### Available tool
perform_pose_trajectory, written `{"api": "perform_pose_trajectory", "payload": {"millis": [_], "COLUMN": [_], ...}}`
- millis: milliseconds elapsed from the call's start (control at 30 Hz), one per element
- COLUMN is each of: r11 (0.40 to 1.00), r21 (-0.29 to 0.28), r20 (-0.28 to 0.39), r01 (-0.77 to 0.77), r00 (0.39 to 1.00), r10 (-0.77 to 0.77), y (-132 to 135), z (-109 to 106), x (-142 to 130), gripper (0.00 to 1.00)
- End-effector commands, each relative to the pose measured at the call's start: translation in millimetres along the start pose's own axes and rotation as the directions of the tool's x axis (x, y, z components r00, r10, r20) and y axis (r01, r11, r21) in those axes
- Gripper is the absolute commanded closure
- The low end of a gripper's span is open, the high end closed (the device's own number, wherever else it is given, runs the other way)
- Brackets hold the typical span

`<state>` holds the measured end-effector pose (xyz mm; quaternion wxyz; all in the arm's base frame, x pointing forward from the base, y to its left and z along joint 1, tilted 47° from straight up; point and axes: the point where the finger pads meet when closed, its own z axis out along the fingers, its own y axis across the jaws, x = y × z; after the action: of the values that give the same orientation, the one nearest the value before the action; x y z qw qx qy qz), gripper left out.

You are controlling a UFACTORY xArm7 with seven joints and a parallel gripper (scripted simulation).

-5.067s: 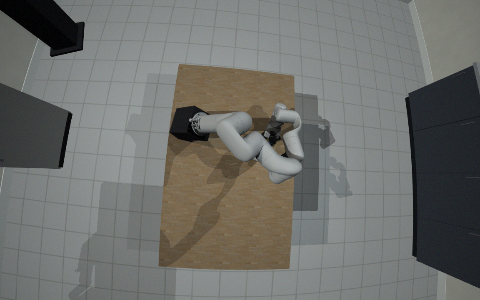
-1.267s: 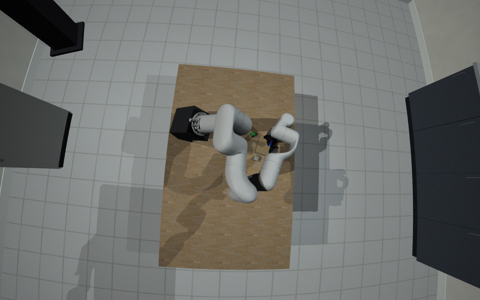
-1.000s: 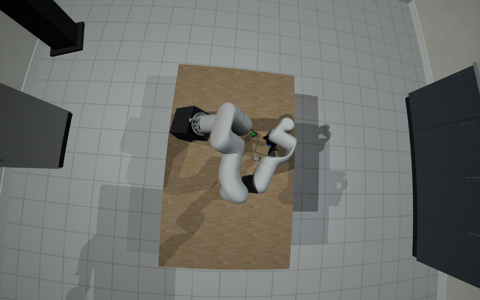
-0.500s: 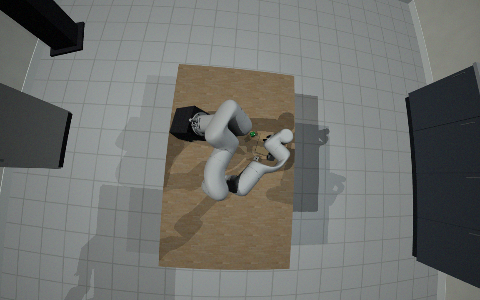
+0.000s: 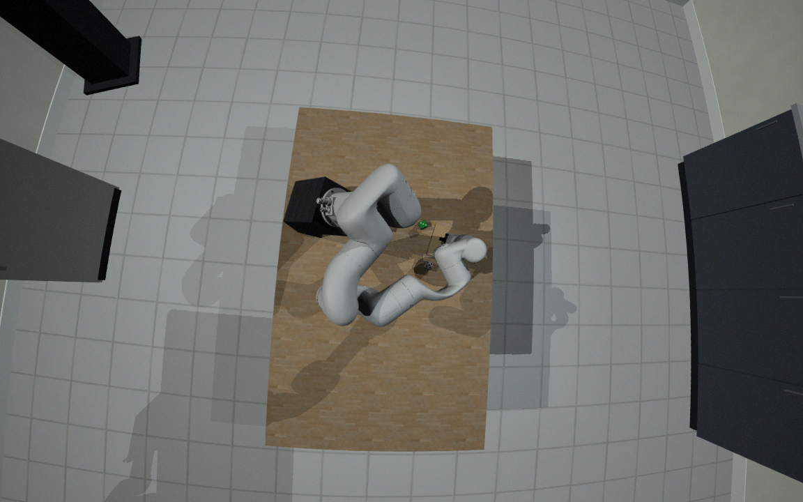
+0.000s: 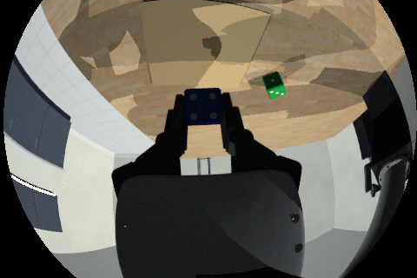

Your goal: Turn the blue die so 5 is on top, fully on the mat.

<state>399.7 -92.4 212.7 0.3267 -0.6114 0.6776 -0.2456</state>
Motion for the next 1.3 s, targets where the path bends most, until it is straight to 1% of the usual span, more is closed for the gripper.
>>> {"api": "perform_pose_trajectory", "payload": {"millis": [0, 133, 200, 433, 500, 567, 700, 767, 900, 1267], "r11": [1.000, 1.000, 1.000, 1.000, 1.000, 1.000, 1.000, 1.000, 1.000, 1.000], "r21": [-0.010, -0.006, 0.001, 0.004, 0.000, -0.005, -0.003, 0.002, 0.004, 0.004], "r20": [0.069, 0.193, 0.232, 0.251, 0.276, 0.323, 0.438, 0.475, 0.489, 0.489], "r01": [0.000, 0.001, 0.000, 0.000, 0.000, 0.000, 0.000, 0.000, 0.000, 0.000], "r00": [0.998, 0.981, 0.973, 0.968, 0.961, 0.947, 0.899, 0.880, 0.873, 0.872], "r10": [0.000, 0.000, 0.000, 0.000, 0.000, 0.002, 0.001, -0.001, -0.002, -0.002], "y": [0.8, 0.4, -0.5, -0.8, -0.6, -0.2, -0.4, -0.7, -0.9, -0.9], "z": [0.4, 0.4, 0.0, -0.2, 0.4, 1.1, 1.8, 1.6, 1.5, 1.5], "x": [1.9, 4.0, 4.8, 5.3, 6.1, 7.3, 9.2, 9.5, 9.6, 9.7], "gripper": [0.73, 0.73, 0.73, 0.73, 0.73, 0.73, 0.73, 0.73, 0.73, 0.73]}}
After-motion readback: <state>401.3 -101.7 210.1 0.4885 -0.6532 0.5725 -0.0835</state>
